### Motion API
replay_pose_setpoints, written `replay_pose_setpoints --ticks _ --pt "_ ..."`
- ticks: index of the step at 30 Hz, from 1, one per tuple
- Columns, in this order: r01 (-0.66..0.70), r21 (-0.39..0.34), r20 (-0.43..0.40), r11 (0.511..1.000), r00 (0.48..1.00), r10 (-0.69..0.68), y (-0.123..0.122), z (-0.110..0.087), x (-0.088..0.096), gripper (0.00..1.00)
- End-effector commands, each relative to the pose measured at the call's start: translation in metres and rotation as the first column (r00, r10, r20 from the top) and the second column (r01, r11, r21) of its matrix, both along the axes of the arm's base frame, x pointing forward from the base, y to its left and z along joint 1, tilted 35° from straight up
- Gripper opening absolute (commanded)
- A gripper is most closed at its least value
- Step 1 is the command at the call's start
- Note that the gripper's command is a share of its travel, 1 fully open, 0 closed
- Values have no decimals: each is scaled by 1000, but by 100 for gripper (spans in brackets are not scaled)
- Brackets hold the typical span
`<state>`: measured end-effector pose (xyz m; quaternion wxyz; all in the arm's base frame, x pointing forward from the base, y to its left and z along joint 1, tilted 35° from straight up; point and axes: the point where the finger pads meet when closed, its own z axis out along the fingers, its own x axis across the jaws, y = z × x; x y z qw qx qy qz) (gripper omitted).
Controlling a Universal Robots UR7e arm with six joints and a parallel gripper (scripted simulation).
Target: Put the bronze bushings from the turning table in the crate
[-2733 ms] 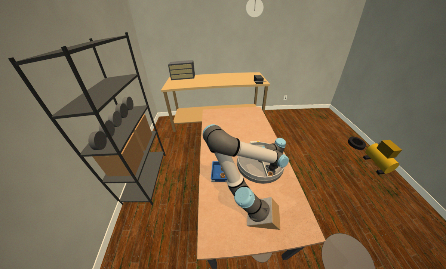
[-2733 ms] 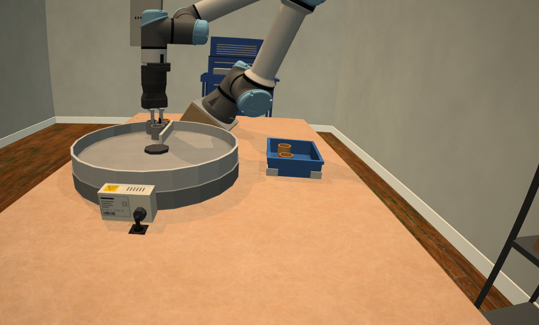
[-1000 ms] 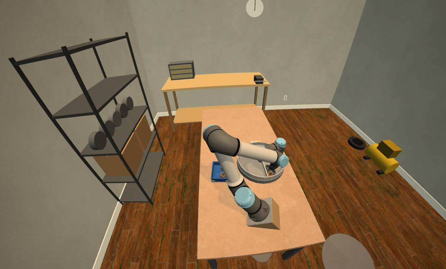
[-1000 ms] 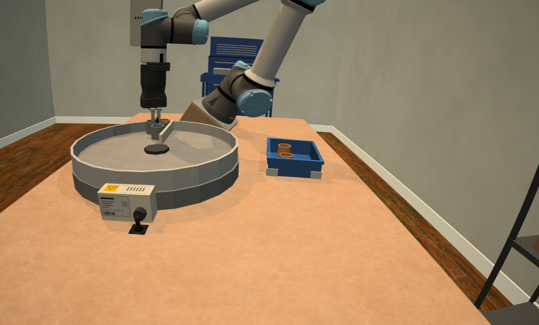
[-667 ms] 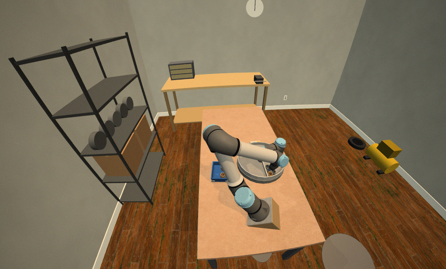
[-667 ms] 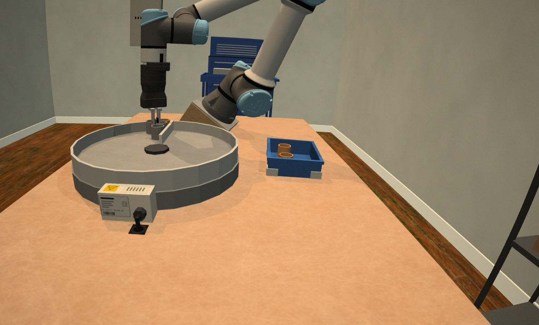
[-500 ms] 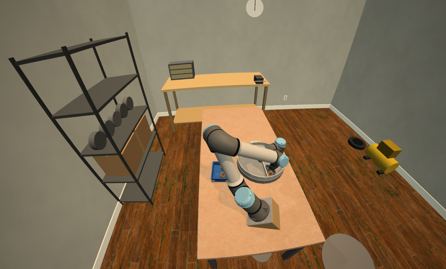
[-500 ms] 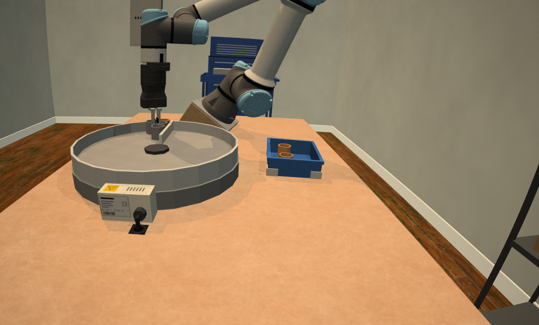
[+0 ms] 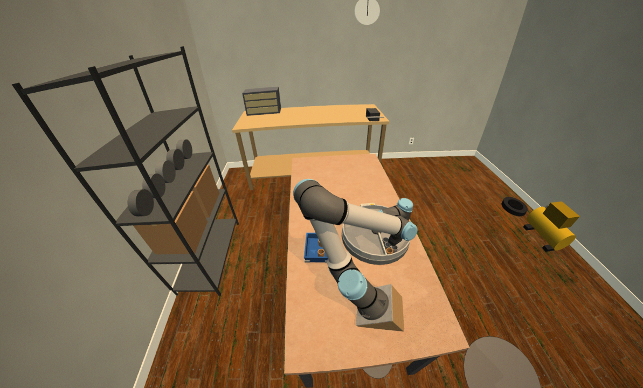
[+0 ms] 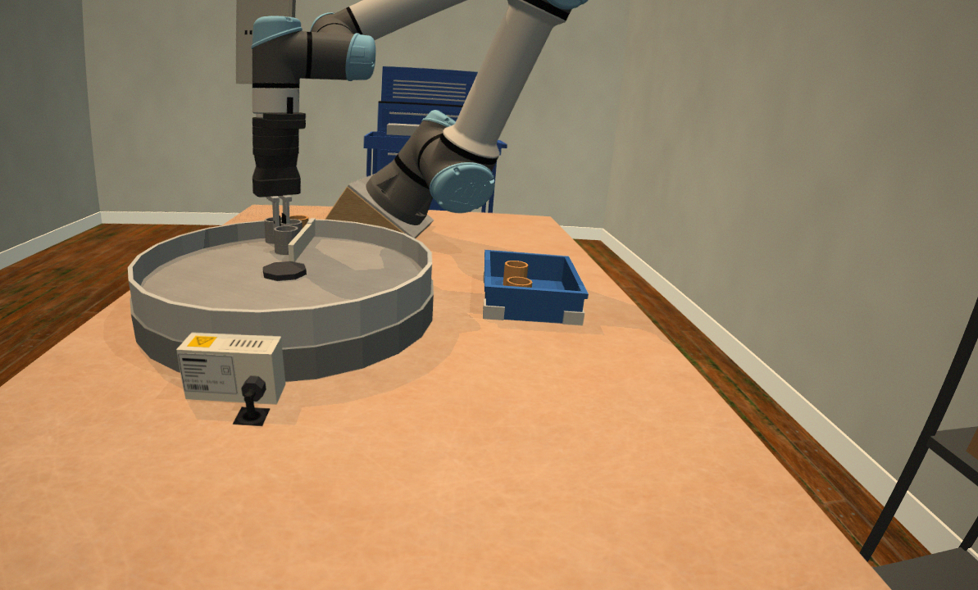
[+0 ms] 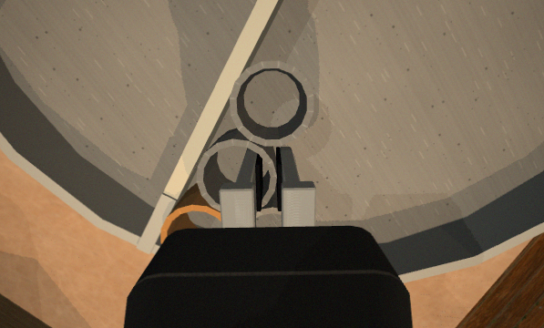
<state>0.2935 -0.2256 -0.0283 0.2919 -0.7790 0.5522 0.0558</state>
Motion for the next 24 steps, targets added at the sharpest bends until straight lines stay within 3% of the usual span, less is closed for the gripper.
replay_pose_setpoints --ticks 1,24 --pt "0 -1 0 1000 1000 0 -1 0 0 0" --pt "0 -1 0 1000 1000 0 -8 11 -3 0"
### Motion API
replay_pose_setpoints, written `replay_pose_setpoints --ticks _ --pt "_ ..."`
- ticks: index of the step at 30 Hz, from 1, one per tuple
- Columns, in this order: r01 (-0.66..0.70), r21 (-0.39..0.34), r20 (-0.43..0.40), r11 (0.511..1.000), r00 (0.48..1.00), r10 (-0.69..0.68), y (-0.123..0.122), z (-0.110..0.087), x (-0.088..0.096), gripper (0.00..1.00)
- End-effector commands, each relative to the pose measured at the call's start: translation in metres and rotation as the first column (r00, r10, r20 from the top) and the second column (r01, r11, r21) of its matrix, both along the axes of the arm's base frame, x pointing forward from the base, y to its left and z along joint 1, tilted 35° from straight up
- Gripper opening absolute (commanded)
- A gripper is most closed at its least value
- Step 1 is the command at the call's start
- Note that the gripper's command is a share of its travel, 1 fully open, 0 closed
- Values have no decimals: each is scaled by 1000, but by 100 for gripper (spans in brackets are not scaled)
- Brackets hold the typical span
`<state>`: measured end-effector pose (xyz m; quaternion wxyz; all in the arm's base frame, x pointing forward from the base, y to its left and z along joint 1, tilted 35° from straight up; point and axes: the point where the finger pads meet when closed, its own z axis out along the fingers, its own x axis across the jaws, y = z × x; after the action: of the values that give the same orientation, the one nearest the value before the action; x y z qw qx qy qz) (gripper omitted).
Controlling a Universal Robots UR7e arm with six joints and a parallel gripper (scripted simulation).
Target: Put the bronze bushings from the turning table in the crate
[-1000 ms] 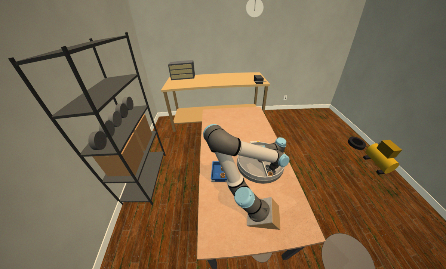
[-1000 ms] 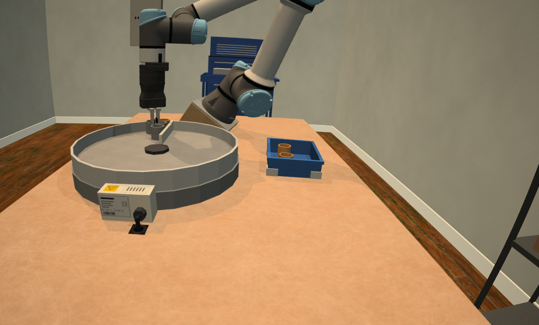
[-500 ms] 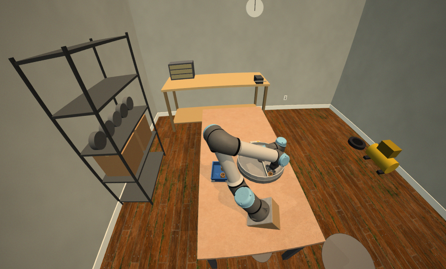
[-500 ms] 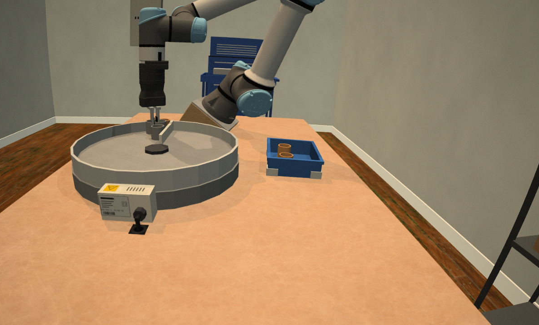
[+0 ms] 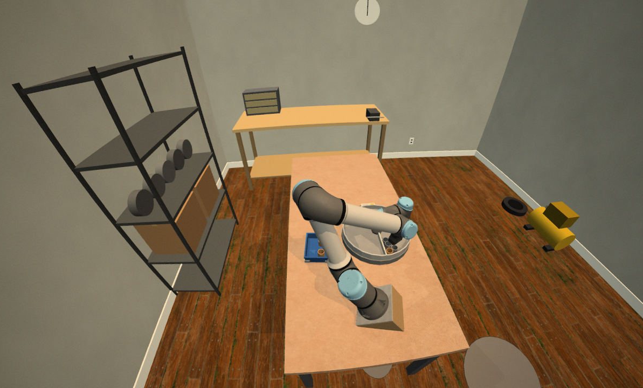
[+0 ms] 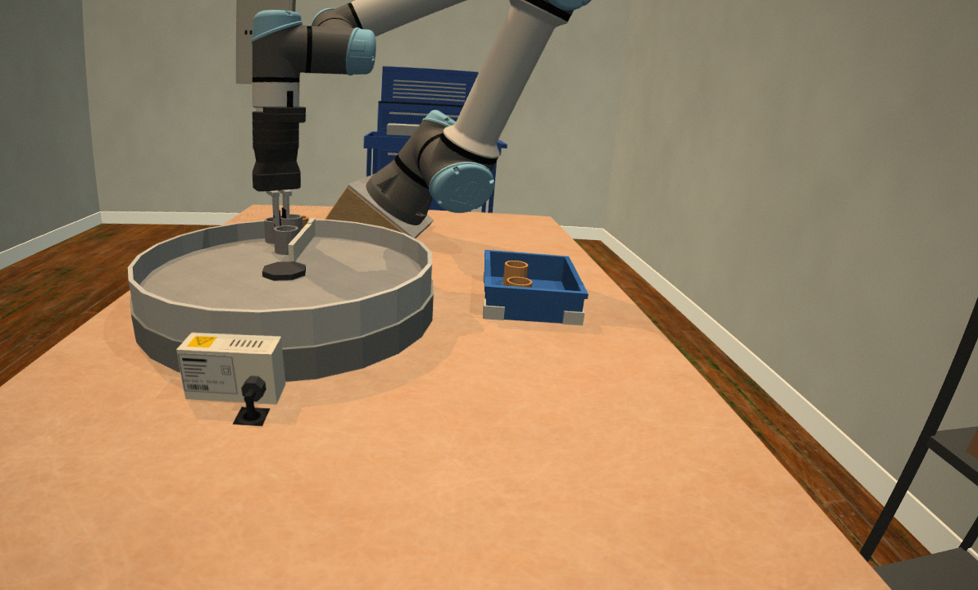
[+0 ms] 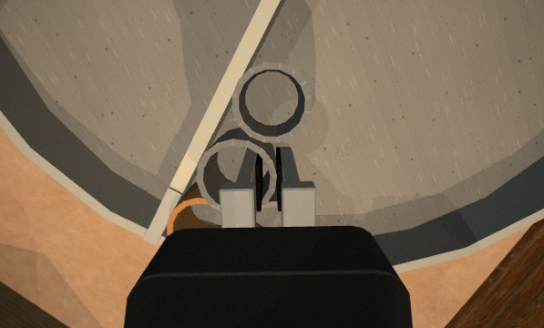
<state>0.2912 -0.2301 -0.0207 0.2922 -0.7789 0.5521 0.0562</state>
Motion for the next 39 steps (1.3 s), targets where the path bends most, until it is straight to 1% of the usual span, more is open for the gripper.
replay_pose_setpoints --ticks 1,13,18,30,35,39 --pt "1 -2 1 1000 1000 -1 -4 5 -1 0" --pt "1 -2 1 1000 1000 -1 -4 5 -1 0" --pt "1 -2 1 1000 1000 -1 -8 11 -3 0" --pt "1 -2 1 1000 1000 -1 -8 11 -3 0" --pt "1 -2 0 1000 1000 -1 -11 17 -5 0" --pt "1 -2 0 1000 1000 -1 -11 17 -5 0"
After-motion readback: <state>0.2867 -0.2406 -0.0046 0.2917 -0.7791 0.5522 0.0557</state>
